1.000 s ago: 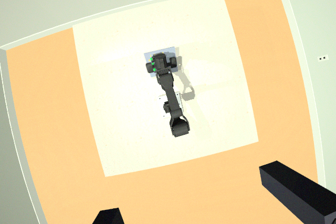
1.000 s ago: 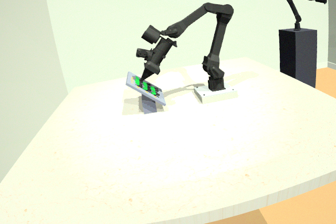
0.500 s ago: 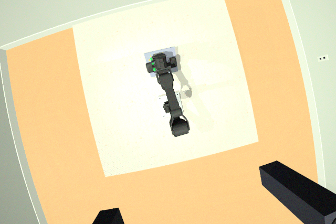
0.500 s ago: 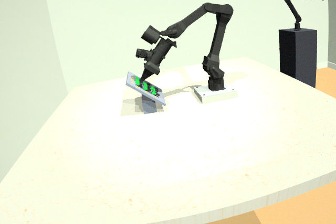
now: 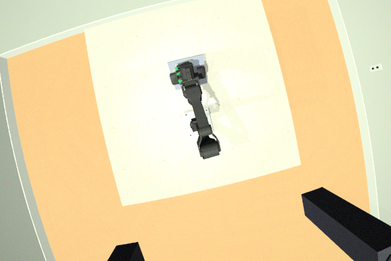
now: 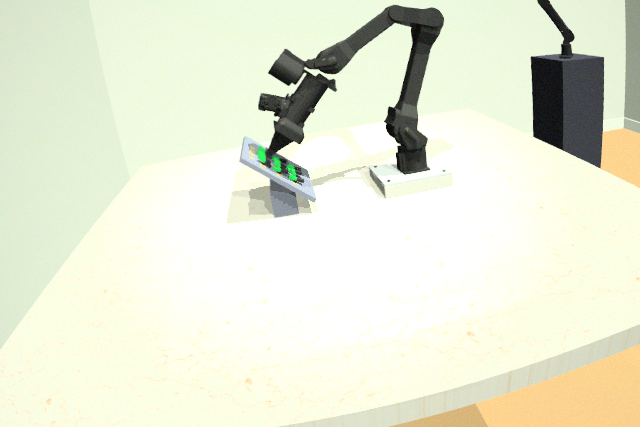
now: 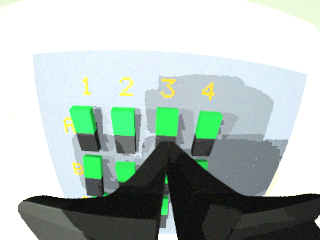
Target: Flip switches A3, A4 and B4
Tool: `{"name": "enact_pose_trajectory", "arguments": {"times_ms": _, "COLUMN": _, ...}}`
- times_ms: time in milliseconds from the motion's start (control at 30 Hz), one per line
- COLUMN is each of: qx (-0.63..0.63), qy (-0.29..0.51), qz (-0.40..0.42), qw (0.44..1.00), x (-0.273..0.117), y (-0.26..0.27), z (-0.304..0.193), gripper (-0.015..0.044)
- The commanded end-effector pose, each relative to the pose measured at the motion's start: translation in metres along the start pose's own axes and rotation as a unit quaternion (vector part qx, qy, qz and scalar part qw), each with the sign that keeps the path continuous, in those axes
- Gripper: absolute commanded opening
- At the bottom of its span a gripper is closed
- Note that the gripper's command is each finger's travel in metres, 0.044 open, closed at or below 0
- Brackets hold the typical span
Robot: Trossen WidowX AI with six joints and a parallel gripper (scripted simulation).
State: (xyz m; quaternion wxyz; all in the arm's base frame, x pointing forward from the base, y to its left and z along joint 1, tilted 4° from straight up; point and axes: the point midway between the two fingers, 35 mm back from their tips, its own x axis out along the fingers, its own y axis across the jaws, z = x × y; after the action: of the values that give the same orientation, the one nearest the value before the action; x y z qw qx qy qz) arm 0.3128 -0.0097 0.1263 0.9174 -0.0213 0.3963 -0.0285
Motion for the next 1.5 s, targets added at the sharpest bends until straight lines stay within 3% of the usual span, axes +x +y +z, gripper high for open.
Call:
{"name": "enact_pose_trajectory", "arguments": {"times_ms": 0, "qx": -0.002, "qy": 0.002, "qz": 0.002, "qw": 1.000, "x": 0.002, "y": 0.001, "z": -0.001, "gripper": 0.0000}}
{"name": "enact_pose_trajectory", "arguments": {"times_ms": 333, "qx": -0.002, "qy": 0.002, "qz": 0.002, "qw": 1.000, "x": 0.003, "y": 0.001, "z": -0.001, "gripper": 0.0000}}
{"name": "enact_pose_trajectory", "arguments": {"times_ms": 567, "qx": -0.002, "qy": 0.017, "qz": 0.002, "qw": 1.000, "x": -0.062, "y": 0.000, "z": 0.001, "gripper": 0.0000}}
{"name": "enact_pose_trajectory", "arguments": {"times_ms": 1000, "qx": -0.003, "qy": 0.016, "qz": 0.001, "qw": 1.000, "x": -0.062, "y": -0.027, "z": 0.020, "gripper": 0.0000}}
{"name": "enact_pose_trajectory", "arguments": {"times_ms": 1167, "qx": -0.003, "qy": 0.027, "qz": 0.000, "qw": 1.000, "x": -0.029, "y": -0.027, "z": 0.020, "gripper": 0.0000}}
{"name": "enact_pose_trajectory", "arguments": {"times_ms": 1467, "qx": -0.003, "qy": 0.028, "qz": 0.000, "qw": 1.000, "x": -0.027, "y": -0.027, "z": 0.020, "gripper": 0.0000}}
